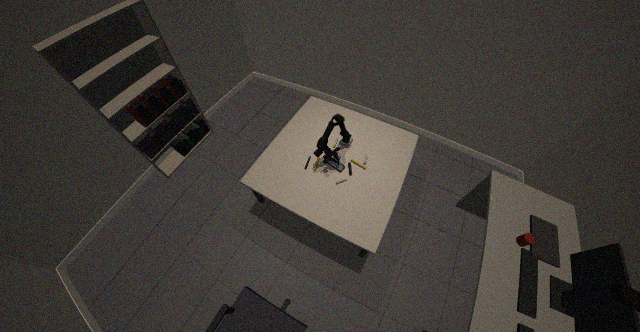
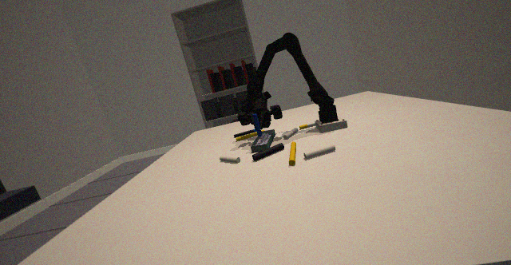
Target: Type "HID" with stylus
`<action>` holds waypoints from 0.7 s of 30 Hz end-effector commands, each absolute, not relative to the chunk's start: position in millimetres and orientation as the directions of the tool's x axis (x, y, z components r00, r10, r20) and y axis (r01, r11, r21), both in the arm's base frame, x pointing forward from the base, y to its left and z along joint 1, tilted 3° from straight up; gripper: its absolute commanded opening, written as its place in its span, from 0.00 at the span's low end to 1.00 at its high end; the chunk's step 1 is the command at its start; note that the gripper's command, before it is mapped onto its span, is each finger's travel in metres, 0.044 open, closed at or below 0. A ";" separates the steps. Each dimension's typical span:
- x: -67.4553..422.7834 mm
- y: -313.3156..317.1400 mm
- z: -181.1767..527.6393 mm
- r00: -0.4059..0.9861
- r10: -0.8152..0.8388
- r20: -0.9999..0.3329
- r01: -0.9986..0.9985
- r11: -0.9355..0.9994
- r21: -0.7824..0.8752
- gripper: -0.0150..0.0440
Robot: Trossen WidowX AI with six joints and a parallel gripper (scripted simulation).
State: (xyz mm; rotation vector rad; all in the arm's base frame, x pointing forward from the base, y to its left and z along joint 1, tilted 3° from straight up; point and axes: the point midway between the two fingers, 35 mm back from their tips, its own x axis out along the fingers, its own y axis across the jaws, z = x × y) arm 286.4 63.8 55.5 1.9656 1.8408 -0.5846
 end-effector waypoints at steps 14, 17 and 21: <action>285.7 63.8 50.1 0.054 0.840 -0.540 0.998 -0.069 -0.007 0.39; 285.7 63.8 50.1 0.054 0.840 -0.540 0.998 -0.069 -0.007 0.39; 285.8 63.8 51.3 0.054 0.840 -0.540 0.998 -0.069 -0.007 0.39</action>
